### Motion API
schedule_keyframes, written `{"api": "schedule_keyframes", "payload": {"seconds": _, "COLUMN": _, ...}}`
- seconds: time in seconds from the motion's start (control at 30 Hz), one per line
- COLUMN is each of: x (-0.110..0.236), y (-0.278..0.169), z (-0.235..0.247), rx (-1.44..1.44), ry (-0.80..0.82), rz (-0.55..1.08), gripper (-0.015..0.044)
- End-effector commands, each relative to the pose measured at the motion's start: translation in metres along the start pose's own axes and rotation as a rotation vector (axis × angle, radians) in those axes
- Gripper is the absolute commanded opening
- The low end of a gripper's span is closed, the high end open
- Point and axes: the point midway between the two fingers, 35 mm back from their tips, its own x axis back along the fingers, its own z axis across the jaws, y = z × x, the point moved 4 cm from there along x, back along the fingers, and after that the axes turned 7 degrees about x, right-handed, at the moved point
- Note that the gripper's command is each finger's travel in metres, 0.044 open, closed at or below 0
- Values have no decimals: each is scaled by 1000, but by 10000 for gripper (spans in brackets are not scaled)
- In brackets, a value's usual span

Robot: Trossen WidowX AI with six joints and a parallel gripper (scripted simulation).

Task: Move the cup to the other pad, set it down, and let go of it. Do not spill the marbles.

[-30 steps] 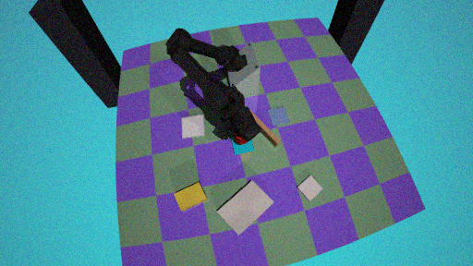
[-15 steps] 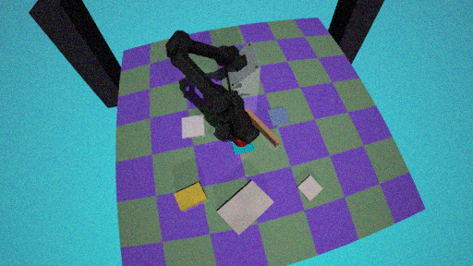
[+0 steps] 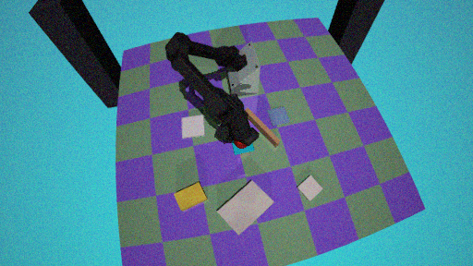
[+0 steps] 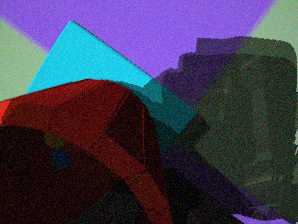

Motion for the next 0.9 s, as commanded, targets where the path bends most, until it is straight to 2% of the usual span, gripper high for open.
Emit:
{"api": "schedule_keyframes", "payload": {"seconds": 0.0, "x": 1, "y": 0, "z": 0, "rx": 0, "ry": 1, "rz": -1, "gripper": 0}}
{"api": "schedule_keyframes", "payload": {"seconds": 0.3, "x": 1, "y": 0, "z": 0, "rx": 0, "ry": 1, "rz": -1, "gripper": 0}}
{"api": "schedule_keyframes", "payload": {"seconds": 0.47, "x": 1, "y": 0, "z": 0, "rx": 0, "ry": 1, "rz": -1, "gripper": 128}}
{"api": "schedule_keyframes", "payload": {"seconds": 0.87, "x": 11, "y": 0, "z": 1, "rx": 1, "ry": 2, "rz": -1, "gripper": 128}}
